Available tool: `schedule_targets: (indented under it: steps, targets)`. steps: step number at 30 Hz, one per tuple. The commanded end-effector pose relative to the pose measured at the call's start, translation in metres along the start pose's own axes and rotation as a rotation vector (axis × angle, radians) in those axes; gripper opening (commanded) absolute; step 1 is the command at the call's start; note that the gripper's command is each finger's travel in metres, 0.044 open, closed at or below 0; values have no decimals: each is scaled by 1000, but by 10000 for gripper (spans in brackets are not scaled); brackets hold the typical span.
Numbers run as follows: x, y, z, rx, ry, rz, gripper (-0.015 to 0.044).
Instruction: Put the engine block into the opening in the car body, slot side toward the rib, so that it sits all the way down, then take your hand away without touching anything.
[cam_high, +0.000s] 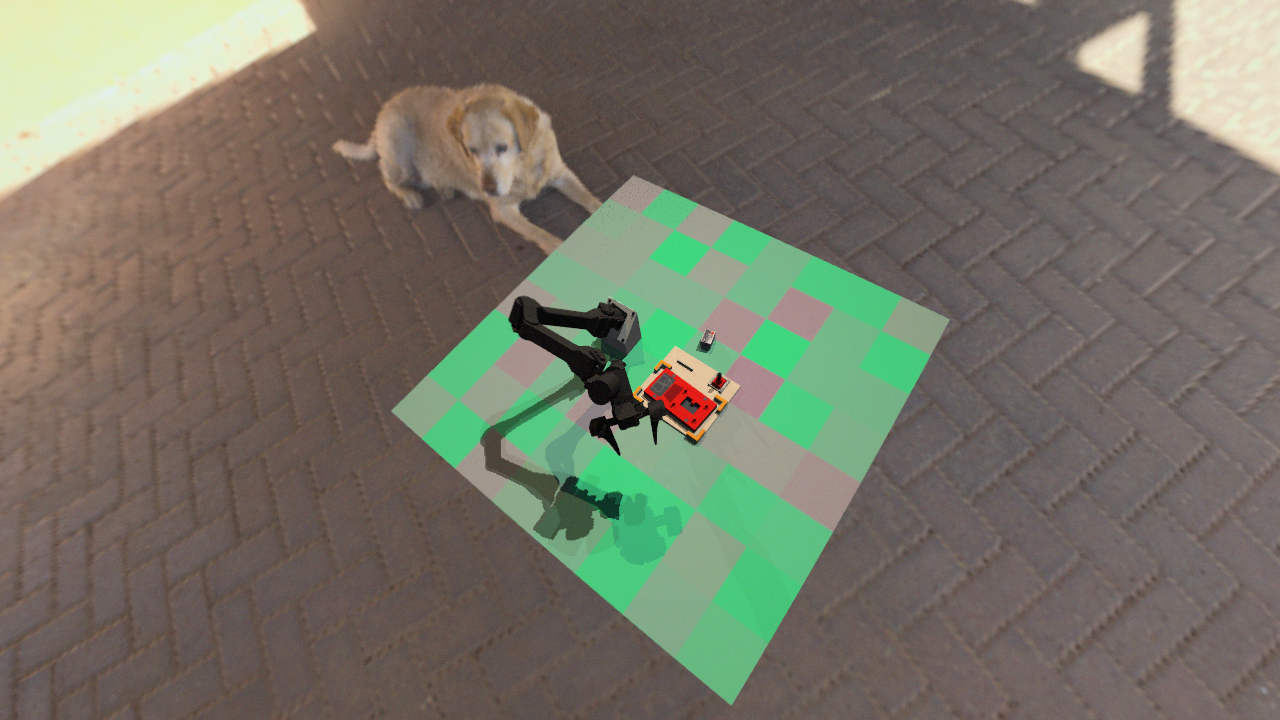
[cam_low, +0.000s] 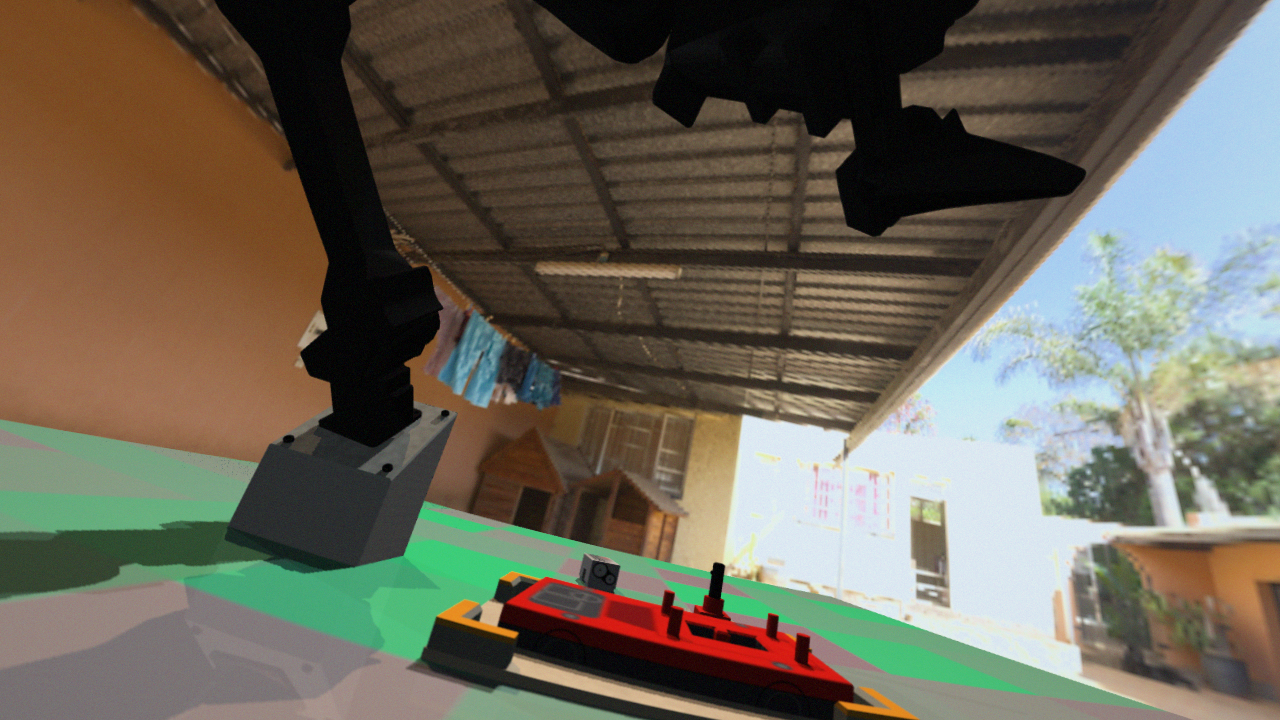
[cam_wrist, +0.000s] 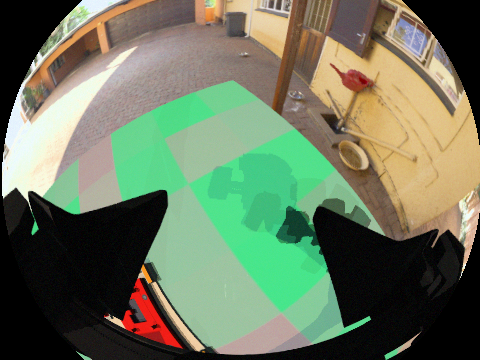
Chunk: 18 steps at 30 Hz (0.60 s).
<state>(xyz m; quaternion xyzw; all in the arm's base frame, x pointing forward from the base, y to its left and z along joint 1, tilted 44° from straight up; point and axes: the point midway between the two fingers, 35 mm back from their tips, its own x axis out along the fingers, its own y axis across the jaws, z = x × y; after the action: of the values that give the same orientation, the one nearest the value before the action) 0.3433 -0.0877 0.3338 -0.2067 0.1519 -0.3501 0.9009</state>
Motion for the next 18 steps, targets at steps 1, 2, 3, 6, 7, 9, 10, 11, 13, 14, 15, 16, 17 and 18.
schedule_targets:
  steps: [1,2,3,6,7,9,10,11,13,14,15,16,17,18]
  targets:
    - [3,28,-7,-90,26,67,440]
    - [3,36,-9,-116,33,86,440]
    - [3,44,-11,-142,40,105,440]
    - [1,69,-18,-216,51,169,440]
    - [0,77,-20,-236,53,188,440]
    - [-2,87,-22,-266,55,214,440]
    - [-3,91,-24,-277,57,222,440]
    - [-3,95,-25,-293,61,233,440]
    - [-5,107,-31,-337,70,263,440]
    - [-6,115,-34,-364,76,280,440]
    - [-8,120,-37,-389,79,296,440]
    - [-9,124,-39,-409,82,307,440]
    - [-10,127,-41,-428,84,319,440]
    - [-11,131,-44,-446,86,330,440]
